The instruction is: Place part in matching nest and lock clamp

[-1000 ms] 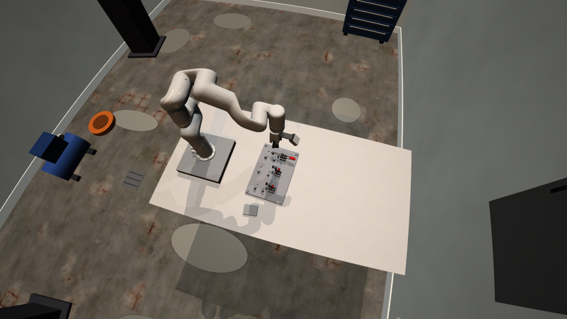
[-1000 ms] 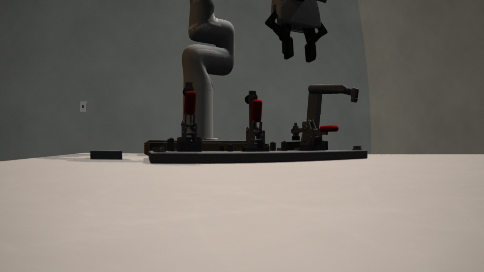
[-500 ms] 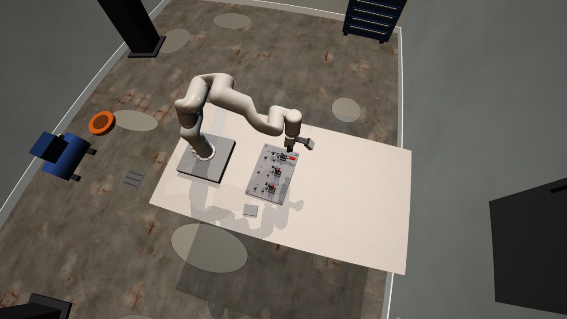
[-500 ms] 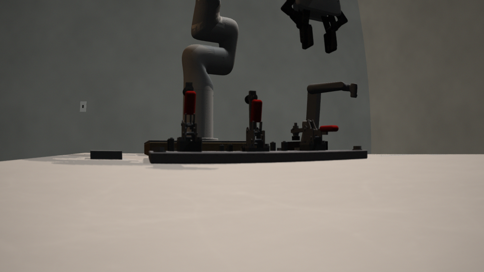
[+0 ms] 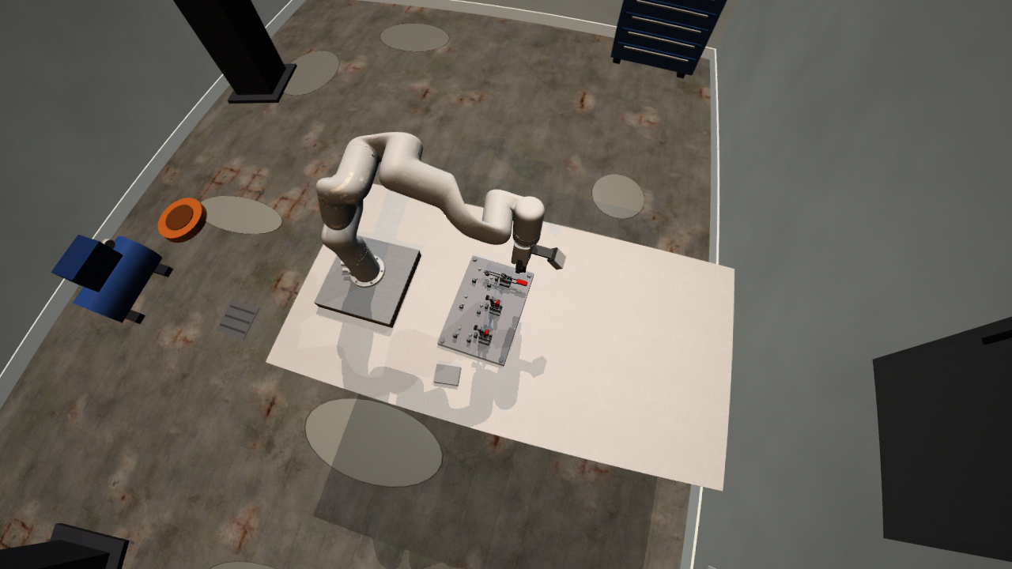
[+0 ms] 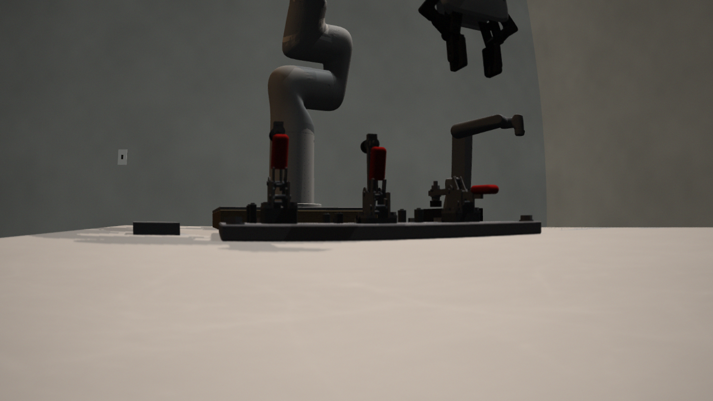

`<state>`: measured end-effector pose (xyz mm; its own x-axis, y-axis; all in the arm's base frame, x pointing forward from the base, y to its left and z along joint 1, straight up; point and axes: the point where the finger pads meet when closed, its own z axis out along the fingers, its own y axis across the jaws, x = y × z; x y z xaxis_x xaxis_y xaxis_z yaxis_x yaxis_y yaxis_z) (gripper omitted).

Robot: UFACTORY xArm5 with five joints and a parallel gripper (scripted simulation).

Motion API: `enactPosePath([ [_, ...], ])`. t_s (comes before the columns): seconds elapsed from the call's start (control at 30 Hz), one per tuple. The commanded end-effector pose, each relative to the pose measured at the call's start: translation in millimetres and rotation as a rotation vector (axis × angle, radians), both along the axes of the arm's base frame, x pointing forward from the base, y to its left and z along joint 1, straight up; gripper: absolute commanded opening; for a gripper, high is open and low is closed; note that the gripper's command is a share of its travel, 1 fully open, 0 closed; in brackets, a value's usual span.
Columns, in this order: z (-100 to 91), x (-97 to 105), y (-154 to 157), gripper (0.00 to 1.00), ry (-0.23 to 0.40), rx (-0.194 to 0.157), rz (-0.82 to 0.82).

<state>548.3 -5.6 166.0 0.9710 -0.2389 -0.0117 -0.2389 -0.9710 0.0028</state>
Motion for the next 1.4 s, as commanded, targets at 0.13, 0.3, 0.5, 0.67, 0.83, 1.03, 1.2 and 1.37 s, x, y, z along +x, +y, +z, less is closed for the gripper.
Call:
enactPosePath([
  [0.13, -10.4, 1.0, 0.0, 0.47, -0.004, 0.0, 0.0],
  [0.3, -29.3, 0.8, 0.0, 0.47, -0.004, 0.0, 0.0],
  [0.5, -59.0, 0.6, 0.0, 0.47, -0.004, 0.0, 0.0],
  [0.67, -74.4, 0.4, 0.0, 0.47, -0.004, 0.0, 0.0],
  [0.83, -97.3, 0.2, 0.0, 0.47, -0.004, 0.0, 0.0],
  [1.03, -115.3, 0.1, 0.0, 0.47, -0.004, 0.0, 0.0],
  [1.2, -119.4, 0.1, 0.0, 0.47, -0.004, 0.0, 0.0],
  [1.37, -121.0, 0.0, 0.0, 0.47, -0.004, 0.0, 0.0],
])
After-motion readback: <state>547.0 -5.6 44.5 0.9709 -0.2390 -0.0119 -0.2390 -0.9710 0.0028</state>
